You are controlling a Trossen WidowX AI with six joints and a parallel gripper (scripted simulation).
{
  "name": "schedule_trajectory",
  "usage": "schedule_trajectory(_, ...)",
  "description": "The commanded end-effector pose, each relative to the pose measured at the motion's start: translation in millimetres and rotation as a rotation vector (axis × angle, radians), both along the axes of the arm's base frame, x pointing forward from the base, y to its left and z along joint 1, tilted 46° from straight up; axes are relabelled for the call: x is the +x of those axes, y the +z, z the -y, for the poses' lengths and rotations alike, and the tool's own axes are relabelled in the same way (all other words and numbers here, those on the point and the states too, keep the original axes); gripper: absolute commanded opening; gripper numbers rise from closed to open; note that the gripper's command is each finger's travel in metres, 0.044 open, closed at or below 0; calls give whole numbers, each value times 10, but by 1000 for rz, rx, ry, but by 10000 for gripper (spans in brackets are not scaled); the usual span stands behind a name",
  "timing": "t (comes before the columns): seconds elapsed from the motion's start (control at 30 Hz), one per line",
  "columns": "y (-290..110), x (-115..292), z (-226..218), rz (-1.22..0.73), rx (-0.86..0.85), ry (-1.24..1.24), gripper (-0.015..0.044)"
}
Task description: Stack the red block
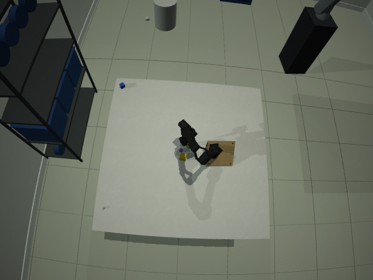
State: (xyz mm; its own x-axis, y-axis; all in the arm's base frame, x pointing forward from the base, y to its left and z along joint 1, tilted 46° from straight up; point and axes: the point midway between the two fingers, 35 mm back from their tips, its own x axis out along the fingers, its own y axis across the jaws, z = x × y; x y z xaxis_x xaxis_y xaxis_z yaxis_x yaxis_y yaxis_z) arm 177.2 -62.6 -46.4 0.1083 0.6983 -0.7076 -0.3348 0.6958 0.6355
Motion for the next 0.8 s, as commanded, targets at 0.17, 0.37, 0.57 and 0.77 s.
schedule_trajectory(0.17, -2, -1, -1, 0, 0, 1, 440)
schedule_trajectory(0.37, -2, -1, -1, 0, 0, 1, 440)
schedule_trajectory(0.57, -2, -1, -1, 0, 0, 1, 440)
schedule_trajectory(0.77, -2, -1, -1, 0, 0, 1, 440)
